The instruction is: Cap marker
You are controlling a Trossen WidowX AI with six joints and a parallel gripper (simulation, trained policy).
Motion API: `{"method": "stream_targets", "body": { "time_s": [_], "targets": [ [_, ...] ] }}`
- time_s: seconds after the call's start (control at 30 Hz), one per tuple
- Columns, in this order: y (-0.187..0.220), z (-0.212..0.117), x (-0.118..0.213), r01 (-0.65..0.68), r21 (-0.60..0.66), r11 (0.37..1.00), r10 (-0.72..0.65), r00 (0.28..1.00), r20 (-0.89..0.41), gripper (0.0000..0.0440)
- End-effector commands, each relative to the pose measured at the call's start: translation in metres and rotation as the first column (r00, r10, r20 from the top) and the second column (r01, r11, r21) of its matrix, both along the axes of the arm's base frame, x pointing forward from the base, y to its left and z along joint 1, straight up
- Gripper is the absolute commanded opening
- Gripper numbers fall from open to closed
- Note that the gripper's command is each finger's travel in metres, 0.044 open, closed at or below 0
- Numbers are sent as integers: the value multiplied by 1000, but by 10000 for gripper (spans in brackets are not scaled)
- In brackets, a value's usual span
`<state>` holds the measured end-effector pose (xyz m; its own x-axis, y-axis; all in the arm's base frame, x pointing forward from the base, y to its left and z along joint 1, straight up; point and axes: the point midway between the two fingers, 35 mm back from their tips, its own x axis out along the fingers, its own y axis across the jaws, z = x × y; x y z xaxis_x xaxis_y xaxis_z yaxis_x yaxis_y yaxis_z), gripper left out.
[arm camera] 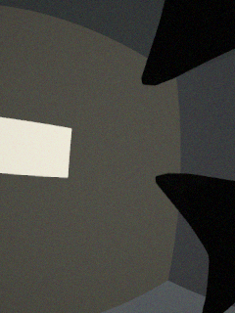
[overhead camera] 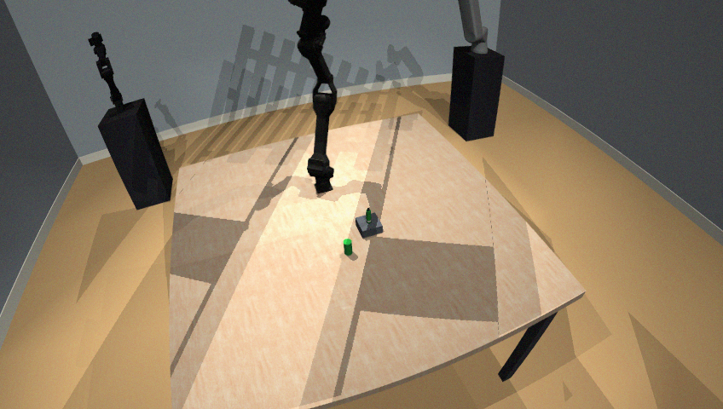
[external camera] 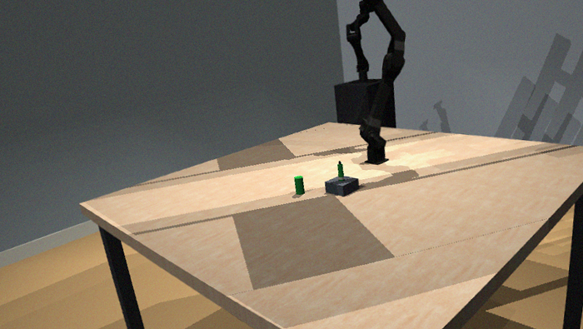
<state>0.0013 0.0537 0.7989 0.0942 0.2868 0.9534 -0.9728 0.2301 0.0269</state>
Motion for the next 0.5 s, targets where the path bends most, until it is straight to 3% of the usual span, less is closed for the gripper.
{"method": "stream_targets", "body": {
  "time_s": [0.0,0.47],
  "targets": [
    [-3,1,4,0,24,1000,1,999,-36,291],
    [-22,0,30,-5,126,992,28,983,-183,317]
  ]
}}
